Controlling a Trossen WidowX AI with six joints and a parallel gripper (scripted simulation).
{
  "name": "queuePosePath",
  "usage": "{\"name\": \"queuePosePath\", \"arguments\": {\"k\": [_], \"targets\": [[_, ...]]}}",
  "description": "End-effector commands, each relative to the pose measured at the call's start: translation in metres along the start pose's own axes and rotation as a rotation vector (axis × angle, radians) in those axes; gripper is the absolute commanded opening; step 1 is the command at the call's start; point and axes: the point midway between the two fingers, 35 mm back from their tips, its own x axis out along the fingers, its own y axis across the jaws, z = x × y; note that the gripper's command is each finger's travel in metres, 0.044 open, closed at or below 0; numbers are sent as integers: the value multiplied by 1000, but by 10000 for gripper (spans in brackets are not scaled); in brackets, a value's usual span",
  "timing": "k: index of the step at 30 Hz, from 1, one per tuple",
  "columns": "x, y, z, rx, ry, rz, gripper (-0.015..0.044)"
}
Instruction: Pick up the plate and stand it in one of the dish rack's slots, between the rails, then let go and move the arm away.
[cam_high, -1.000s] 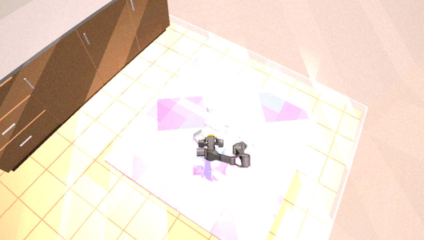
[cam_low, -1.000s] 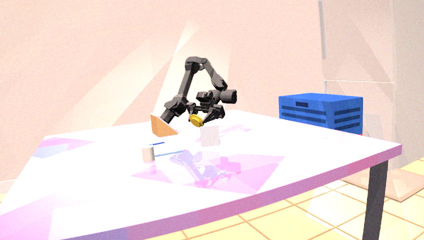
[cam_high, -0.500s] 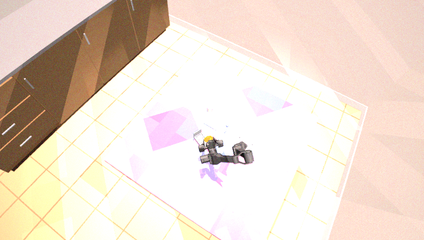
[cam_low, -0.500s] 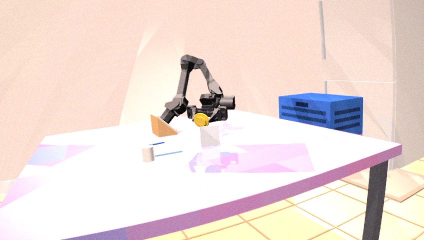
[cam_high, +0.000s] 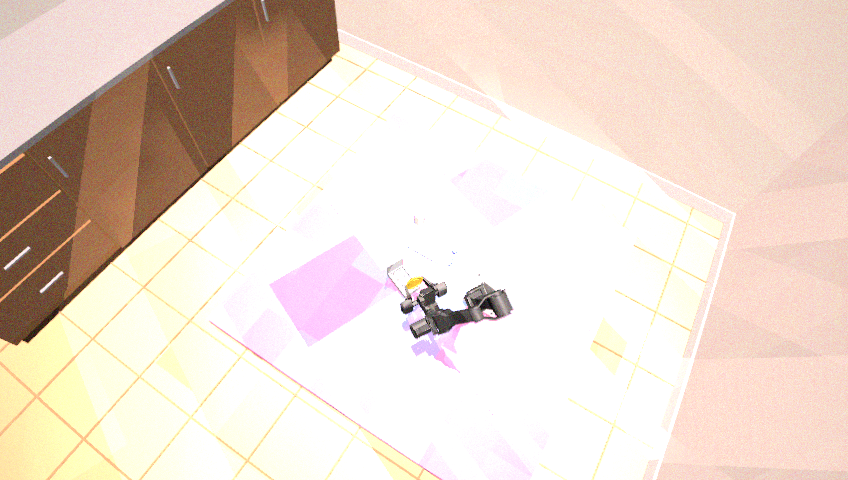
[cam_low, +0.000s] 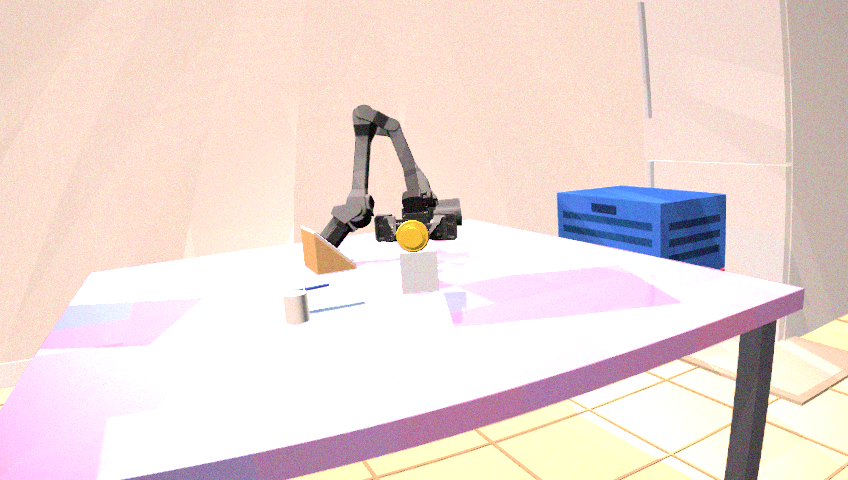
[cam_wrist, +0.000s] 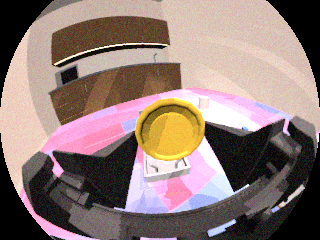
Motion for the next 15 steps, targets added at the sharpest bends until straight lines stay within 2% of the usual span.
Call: {"name": "queuePosePath", "arguments": {"k": [1, 7, 15], "targets": [[-5, -1, 0, -2, -47, 47, 0], [-15, 0, 2, 20, -109, 122, 0], [-15, 0, 2, 21, -111, 125, 0]]}}
